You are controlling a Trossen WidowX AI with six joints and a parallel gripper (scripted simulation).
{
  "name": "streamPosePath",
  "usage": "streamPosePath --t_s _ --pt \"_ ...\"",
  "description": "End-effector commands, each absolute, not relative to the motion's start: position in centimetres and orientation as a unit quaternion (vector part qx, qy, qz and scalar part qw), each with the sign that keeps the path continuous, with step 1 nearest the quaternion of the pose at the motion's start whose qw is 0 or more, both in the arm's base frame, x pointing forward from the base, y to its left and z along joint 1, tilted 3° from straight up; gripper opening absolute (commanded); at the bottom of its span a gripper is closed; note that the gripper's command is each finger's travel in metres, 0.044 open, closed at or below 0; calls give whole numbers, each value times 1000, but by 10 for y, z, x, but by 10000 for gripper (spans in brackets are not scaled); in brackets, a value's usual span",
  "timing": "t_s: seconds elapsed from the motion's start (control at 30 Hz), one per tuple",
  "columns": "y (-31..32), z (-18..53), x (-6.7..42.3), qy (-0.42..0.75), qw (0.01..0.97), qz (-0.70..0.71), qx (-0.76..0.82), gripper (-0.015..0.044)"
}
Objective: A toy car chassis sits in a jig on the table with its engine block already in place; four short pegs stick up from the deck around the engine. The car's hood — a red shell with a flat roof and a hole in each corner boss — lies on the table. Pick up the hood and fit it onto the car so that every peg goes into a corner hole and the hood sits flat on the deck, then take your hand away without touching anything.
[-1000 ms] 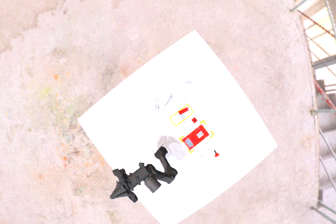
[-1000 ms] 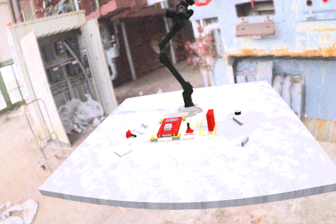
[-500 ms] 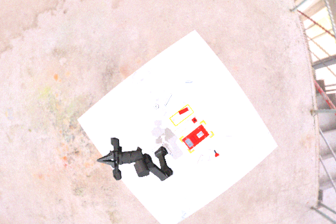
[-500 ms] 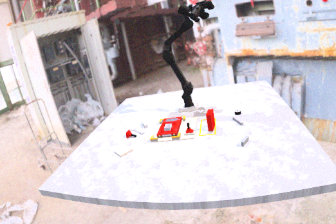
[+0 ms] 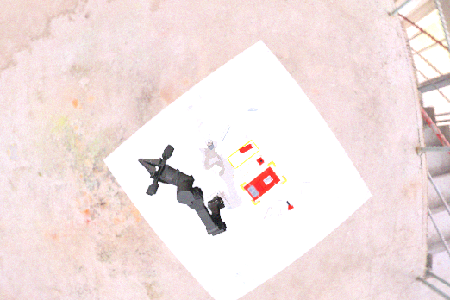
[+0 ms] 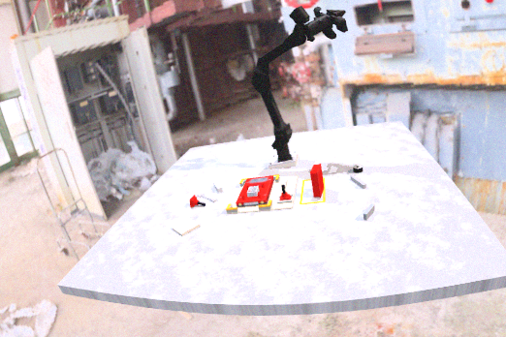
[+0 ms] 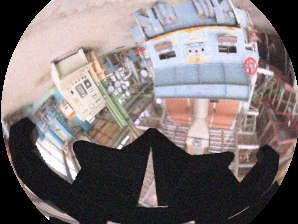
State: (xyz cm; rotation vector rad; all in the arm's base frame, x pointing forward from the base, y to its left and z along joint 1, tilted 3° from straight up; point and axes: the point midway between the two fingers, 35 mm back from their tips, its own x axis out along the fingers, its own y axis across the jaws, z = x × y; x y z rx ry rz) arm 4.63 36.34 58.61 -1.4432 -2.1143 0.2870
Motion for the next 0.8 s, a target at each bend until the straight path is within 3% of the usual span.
streamPosePath --t_s 0.0,0.77 --pt "374 569 74 -757 290 143 -568 0" --pt "396 405 248 -486 288 362 -742 0"
